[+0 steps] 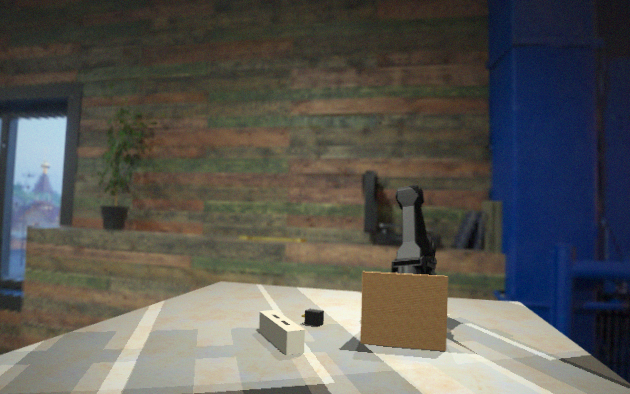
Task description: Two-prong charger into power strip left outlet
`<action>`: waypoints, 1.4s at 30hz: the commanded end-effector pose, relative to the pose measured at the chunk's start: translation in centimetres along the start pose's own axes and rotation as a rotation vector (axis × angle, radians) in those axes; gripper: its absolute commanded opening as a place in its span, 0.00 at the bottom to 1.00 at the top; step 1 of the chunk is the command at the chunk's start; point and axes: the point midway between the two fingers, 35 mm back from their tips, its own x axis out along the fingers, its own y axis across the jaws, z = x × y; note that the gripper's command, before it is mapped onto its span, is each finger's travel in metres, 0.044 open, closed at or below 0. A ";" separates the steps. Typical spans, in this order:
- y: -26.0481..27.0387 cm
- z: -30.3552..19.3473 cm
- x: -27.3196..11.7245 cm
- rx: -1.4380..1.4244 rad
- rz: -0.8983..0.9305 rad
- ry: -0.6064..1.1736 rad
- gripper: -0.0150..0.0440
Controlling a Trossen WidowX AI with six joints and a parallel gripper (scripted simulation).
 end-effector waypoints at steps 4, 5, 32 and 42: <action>0.8 -2.6 1.4 -0.048 0.001 0.042 1.00; 0.9 -3.0 1.6 -0.053 0.001 0.048 1.00; 2.5 -14.7 5.4 -0.173 -0.029 0.238 1.00; 2.2 -19.2 6.0 -0.213 -0.067 0.309 1.00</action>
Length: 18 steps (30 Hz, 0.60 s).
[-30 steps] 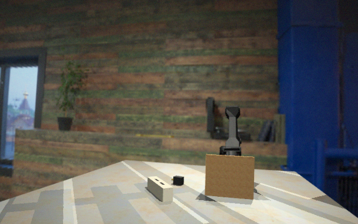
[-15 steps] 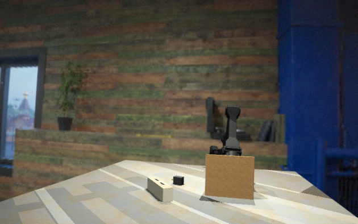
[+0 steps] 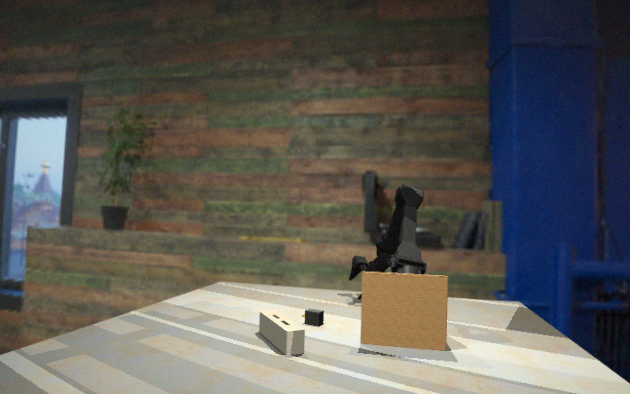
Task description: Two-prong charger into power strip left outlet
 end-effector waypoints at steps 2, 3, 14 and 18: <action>0.1 -1.7 0.8 -0.026 -0.018 0.030 1.00; 0.3 -1.8 0.8 -0.037 -0.014 0.033 1.00; 1.0 -5.4 2.4 -0.150 -0.024 0.106 1.00; 0.8 -7.3 2.9 -0.170 -0.057 0.137 1.00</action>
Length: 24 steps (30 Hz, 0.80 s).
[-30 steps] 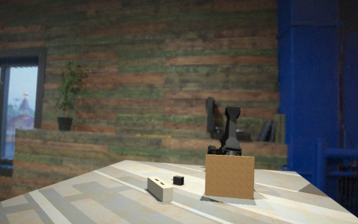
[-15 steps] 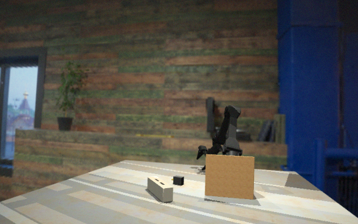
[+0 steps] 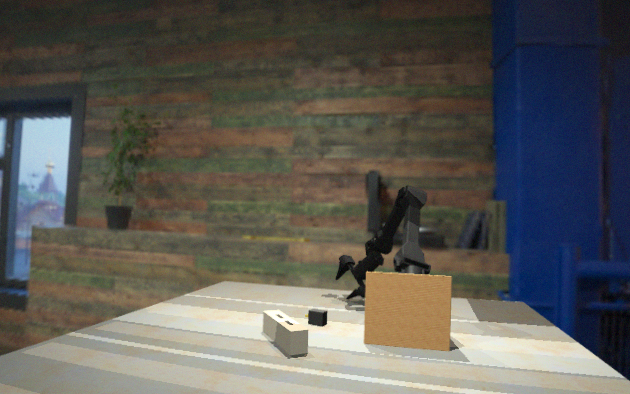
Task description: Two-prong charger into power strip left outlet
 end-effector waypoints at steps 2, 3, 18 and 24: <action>-0.1 -2.3 0.9 -0.030 -0.043 0.041 1.00; -0.1 -2.8 1.1 -0.036 -0.051 0.050 1.00; 0.0 -10.6 2.7 -0.128 -0.125 0.206 1.00; -1.1 -13.9 3.0 -0.193 -0.203 0.263 1.00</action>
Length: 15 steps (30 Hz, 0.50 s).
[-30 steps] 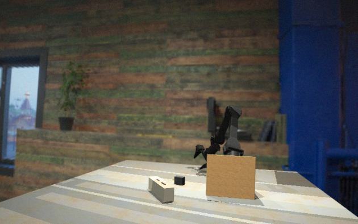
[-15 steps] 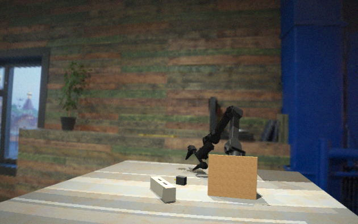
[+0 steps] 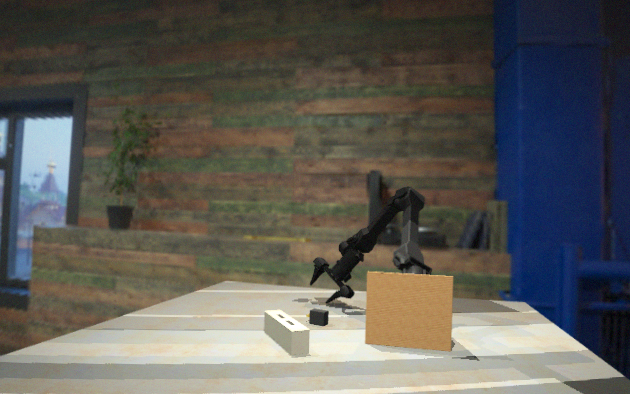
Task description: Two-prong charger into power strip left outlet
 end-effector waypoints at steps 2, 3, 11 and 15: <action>-0.6 -2.7 0.9 -0.057 -0.071 0.050 1.00; -0.7 -3.2 1.1 -0.069 -0.085 0.060 1.00; -1.5 -7.4 1.9 -0.176 -0.189 0.136 1.00; -2.0 -9.5 2.1 -0.234 -0.238 0.173 1.00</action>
